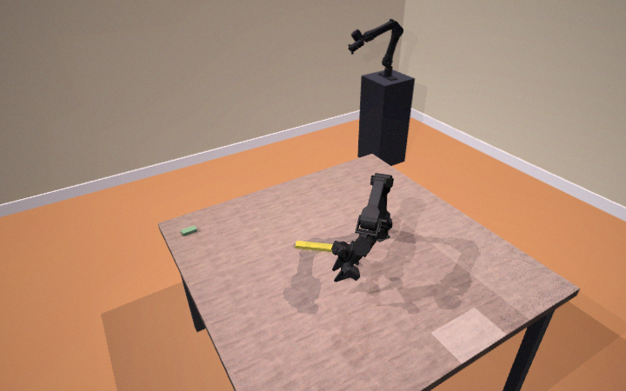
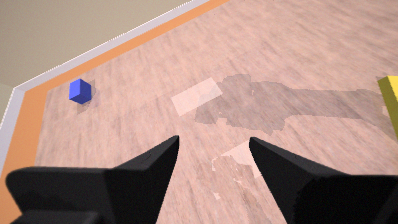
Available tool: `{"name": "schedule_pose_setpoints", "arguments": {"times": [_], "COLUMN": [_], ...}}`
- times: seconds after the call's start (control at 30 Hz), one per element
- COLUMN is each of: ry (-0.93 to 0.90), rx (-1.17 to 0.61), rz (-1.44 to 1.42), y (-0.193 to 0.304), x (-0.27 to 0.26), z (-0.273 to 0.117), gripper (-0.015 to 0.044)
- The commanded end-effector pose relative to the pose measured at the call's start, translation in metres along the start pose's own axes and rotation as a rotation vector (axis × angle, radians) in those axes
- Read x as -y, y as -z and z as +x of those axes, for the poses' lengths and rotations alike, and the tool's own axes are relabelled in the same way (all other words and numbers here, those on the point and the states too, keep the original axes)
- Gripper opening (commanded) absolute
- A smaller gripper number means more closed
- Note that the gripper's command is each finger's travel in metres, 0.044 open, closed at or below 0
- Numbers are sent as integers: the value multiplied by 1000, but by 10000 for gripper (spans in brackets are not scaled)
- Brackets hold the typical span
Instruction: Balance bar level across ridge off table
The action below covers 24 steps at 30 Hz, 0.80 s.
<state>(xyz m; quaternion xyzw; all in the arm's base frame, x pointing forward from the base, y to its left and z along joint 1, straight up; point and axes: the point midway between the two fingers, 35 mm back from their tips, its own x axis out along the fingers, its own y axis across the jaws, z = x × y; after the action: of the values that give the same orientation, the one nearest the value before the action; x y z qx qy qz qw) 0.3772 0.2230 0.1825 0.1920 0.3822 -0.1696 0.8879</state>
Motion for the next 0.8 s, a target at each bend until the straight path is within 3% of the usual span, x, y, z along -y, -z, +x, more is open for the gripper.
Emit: {"name": "schedule_pose_setpoints", "arguments": {"times": [0.0,0.77], "ry": [27,216], "rx": [-23,-242], "rz": [-16,-25], "y": [-5,-39], "x": [16,138], "z": [6,39], "gripper": [315,315]}}
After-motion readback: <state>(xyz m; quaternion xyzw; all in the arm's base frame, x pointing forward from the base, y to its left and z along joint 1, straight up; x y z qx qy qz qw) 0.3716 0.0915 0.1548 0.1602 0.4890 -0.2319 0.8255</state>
